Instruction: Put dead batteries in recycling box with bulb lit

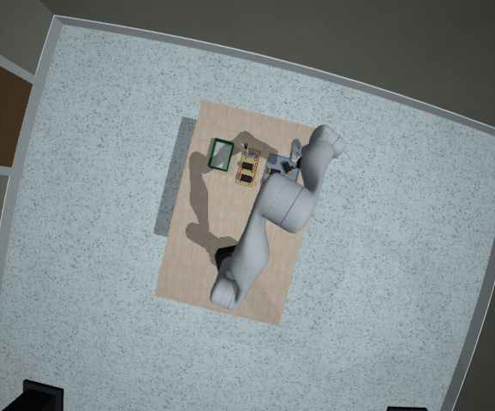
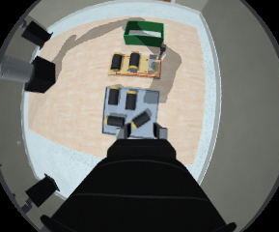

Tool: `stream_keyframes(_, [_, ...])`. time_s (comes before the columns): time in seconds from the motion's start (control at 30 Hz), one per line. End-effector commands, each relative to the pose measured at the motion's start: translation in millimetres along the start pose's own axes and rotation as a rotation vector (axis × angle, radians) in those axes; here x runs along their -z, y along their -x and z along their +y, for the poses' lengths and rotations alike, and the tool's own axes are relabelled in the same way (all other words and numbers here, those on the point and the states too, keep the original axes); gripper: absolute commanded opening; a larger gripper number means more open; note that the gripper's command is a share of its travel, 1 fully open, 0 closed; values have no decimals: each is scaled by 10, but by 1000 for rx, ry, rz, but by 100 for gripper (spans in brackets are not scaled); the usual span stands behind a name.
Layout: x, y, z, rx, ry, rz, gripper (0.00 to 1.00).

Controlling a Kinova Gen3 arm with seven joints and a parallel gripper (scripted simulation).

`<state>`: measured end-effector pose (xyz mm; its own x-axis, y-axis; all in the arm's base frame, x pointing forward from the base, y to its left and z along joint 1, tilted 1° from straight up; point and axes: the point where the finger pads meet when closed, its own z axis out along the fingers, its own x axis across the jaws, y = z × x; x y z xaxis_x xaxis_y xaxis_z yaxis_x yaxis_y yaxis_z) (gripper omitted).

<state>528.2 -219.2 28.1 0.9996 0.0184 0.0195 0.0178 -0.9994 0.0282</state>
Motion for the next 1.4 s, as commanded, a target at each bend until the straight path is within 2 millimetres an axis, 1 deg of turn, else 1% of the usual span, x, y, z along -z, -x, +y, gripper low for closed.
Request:
stream_keyframes(0.0, [-1, 20, 2, 39, -2, -7, 90])
stream_keyframes(0.4, [-3, 25, 0, 191, -3, -8, 90])
stream_keyframes(0.5, [-1, 20, 3, 206, -3, -7, 90])
stream_keyframes(0.97, [-8, 36, -4, 451, -7, -11, 90])
stream_keyframes(1.03, [-8, 36, -4, 451, -7, -11, 90])
stream_keyframes(1.37, [-13, 42, -6, 658, -9, -12, 90])
